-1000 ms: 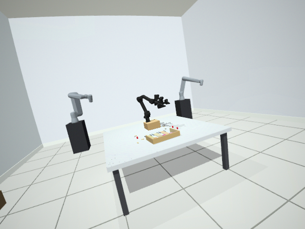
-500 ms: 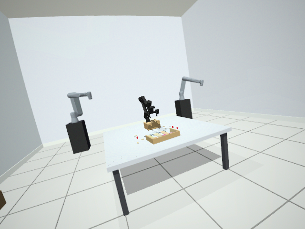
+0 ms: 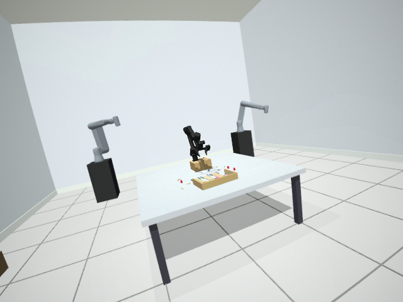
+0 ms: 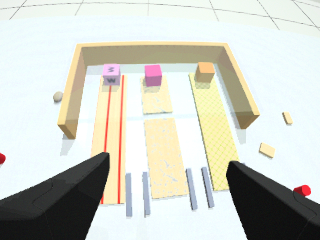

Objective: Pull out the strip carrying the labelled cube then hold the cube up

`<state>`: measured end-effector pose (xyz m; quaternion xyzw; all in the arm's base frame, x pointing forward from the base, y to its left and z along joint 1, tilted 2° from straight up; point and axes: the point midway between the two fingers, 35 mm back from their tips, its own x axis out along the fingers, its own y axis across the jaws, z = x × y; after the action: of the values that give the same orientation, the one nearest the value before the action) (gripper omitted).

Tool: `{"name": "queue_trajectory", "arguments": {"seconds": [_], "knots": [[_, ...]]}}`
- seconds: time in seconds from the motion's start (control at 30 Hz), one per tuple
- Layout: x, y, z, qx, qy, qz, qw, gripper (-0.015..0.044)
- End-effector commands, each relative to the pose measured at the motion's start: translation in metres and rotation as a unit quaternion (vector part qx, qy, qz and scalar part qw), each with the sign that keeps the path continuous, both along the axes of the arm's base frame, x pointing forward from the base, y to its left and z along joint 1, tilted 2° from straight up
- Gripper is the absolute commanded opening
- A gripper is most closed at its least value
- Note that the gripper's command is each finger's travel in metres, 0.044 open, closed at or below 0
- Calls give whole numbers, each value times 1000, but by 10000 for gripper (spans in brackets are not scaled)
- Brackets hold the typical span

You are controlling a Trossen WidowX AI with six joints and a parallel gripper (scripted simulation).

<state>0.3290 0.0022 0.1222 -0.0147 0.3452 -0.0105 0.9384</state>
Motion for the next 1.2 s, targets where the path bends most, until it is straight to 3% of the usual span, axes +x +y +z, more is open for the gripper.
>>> {"name": "queue_trajectory", "arguments": {"seconds": [0.0,0.27,0.3,0.53,1.17], "knots": [[17,14,-17,4,83,15,996,216],[42,45,-61,1,258,30,966,6],[43,48,-66,-1,280,32,960,0],[45,66,-102,-17,411,43,910,0],[46,67,-123,-18,415,44,909,0]]}}
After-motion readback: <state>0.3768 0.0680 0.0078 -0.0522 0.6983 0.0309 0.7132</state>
